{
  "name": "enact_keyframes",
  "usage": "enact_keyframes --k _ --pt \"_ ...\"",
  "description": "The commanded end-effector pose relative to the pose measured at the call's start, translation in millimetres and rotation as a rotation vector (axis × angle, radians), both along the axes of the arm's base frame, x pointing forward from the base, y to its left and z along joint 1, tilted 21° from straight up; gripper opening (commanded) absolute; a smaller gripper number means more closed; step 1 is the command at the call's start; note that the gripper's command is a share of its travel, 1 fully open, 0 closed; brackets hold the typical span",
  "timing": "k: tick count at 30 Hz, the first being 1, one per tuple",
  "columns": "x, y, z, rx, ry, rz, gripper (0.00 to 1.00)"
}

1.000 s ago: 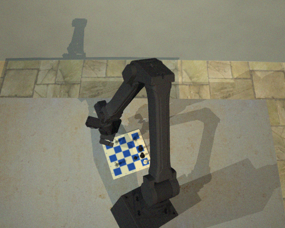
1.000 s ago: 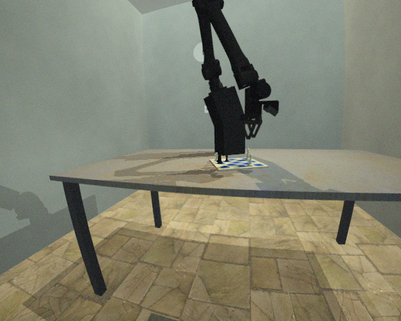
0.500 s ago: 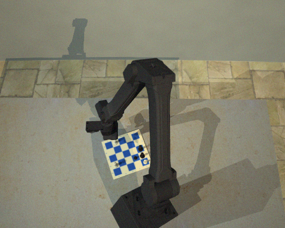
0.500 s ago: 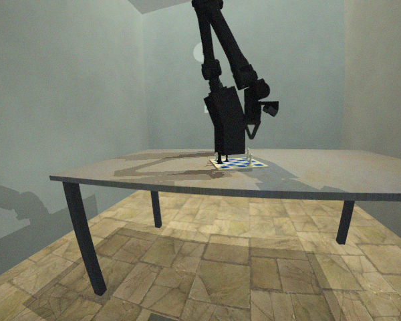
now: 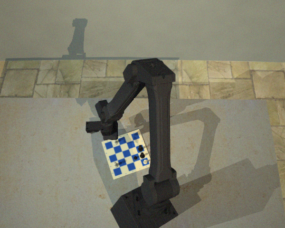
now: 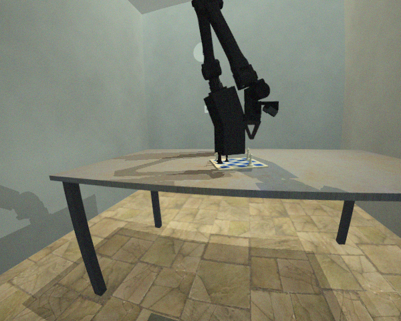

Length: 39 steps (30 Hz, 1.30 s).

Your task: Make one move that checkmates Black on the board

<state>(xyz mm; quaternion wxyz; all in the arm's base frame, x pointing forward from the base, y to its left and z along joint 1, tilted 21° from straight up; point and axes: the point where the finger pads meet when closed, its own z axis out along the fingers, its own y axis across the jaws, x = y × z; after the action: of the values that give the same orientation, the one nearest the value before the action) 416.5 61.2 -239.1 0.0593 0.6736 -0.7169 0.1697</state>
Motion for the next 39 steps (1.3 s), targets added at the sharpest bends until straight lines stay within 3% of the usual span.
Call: enact_keyframes --k 1,13,39 --pt "4.5 -2.9 2.1 0.007 -0.01 0.003 0.4" --pt "4.0 -3.7 0.1 0.007 -0.008 0.002 0.4" --pt "9.6 -12.8 -27.6 0.005 -0.004 0.008 0.4"
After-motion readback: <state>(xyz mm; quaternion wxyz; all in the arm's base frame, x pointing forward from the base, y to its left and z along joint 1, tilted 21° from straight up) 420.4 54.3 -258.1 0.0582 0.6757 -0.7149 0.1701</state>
